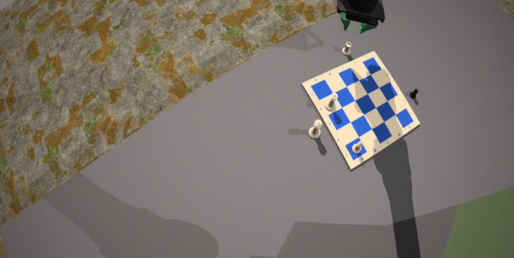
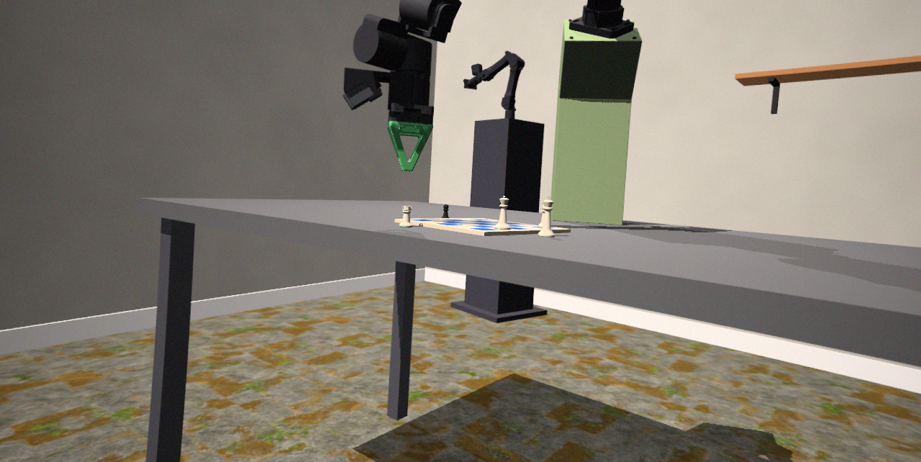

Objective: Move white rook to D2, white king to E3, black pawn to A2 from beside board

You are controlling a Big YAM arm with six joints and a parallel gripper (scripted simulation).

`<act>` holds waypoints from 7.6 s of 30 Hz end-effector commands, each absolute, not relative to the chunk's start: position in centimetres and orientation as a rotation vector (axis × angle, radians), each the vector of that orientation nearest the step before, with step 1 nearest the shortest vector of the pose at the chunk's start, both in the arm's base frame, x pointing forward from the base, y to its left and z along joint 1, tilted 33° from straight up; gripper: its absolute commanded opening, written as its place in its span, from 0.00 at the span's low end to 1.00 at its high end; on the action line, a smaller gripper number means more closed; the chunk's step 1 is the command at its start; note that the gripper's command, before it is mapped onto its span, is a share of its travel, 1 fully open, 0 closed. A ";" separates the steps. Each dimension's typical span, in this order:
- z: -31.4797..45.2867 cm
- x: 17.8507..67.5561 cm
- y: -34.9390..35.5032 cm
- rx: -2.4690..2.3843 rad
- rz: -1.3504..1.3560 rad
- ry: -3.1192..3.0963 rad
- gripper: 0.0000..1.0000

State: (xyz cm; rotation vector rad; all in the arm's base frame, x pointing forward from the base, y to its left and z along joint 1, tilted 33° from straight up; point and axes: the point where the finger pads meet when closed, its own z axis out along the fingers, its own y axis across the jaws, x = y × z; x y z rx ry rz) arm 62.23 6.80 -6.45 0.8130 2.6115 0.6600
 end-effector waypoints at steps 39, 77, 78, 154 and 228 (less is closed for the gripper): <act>-10.5 64.6 9.1 0.819 0.665 2.608 0.36; -10.5 64.8 8.9 0.820 0.666 2.603 0.36; -10.5 64.8 8.9 0.820 0.666 2.603 0.36; -12.5 65.5 10.2 0.815 0.667 2.601 0.36; -12.7 65.8 10.3 0.819 0.668 2.597 0.00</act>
